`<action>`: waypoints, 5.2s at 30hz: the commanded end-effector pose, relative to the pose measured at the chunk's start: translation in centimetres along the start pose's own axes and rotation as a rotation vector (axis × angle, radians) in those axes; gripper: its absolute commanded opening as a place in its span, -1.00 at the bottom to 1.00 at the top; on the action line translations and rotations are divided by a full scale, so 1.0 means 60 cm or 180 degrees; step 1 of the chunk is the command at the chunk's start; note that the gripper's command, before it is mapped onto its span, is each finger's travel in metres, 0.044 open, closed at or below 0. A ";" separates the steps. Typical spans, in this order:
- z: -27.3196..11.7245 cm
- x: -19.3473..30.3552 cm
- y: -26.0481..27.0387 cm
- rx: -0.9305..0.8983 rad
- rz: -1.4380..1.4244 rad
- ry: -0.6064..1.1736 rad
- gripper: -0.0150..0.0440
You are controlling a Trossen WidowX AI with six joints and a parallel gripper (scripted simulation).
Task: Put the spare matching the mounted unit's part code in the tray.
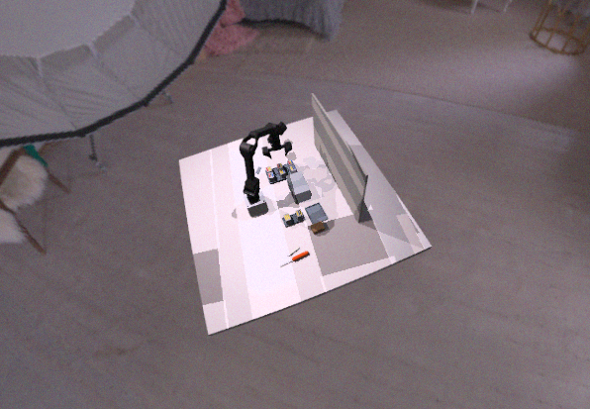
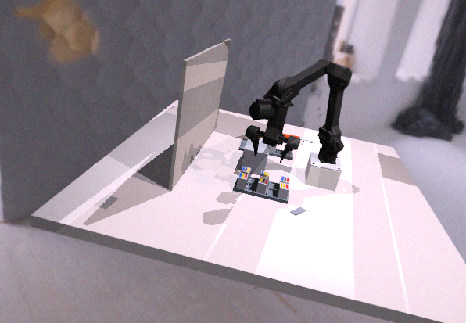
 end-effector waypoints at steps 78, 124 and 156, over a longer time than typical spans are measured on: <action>0.204 -0.006 0.007 0.0018 -0.0143 0.0008 0.53; 0.070 -0.007 0.007 0.0020 -0.0143 0.0007 -0.49; -0.052 0.057 -0.066 0.0027 -0.0145 0.0036 -0.49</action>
Point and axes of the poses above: the point midway between the two fingers, 35 mm back from their tips, its own z axis out along the fingers, its own y axis across the jaws, x = y × z, the point moved 10 cm from there along -z, back along the fingers, and after that the axes turned 4 degrees about -z, right-handed, at the moved point
